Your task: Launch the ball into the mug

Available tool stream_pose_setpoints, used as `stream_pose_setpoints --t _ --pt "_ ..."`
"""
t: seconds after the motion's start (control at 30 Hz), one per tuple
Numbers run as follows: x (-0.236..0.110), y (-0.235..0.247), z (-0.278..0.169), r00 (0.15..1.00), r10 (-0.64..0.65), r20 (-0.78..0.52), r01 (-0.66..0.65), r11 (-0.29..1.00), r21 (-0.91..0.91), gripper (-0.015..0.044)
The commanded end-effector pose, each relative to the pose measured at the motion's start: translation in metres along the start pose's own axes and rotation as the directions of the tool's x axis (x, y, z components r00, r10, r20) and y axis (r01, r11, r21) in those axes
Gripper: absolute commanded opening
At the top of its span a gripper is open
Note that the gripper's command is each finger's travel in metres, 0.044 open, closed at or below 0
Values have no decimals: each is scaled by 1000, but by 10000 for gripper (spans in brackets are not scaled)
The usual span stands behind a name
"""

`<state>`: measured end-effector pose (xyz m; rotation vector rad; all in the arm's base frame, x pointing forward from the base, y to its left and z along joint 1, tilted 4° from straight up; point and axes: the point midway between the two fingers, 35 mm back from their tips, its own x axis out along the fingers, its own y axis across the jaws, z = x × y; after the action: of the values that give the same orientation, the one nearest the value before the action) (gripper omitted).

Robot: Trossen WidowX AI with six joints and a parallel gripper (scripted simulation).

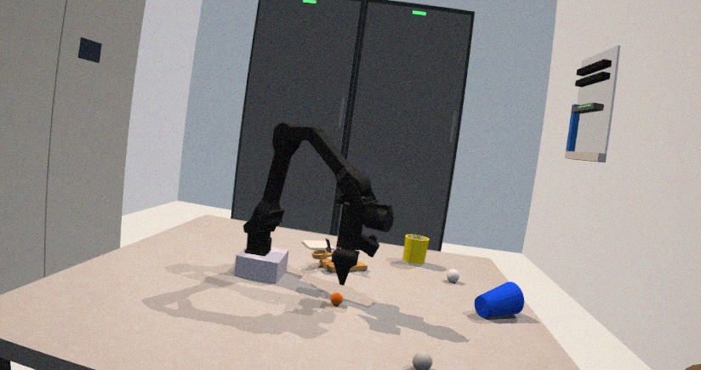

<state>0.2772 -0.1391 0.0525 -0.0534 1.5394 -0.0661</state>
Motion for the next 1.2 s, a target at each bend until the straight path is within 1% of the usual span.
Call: stream_pose_setpoints --t 0.0,0.1,0.2,0.37,1.17 --pt "4 -9 -10 1000 -1 3 1 1000 13 300" --pt "6 -6 -11 1000 -1 3 1 1000 13 300" --pt "20 -5 -11 1000 -1 3 1 1000 13 300" --pt "21 -5 -11 1000 -1 3 1 1000 13 300" --pt "58 -5 -11 1000 -1 2 1 1000 13 300"
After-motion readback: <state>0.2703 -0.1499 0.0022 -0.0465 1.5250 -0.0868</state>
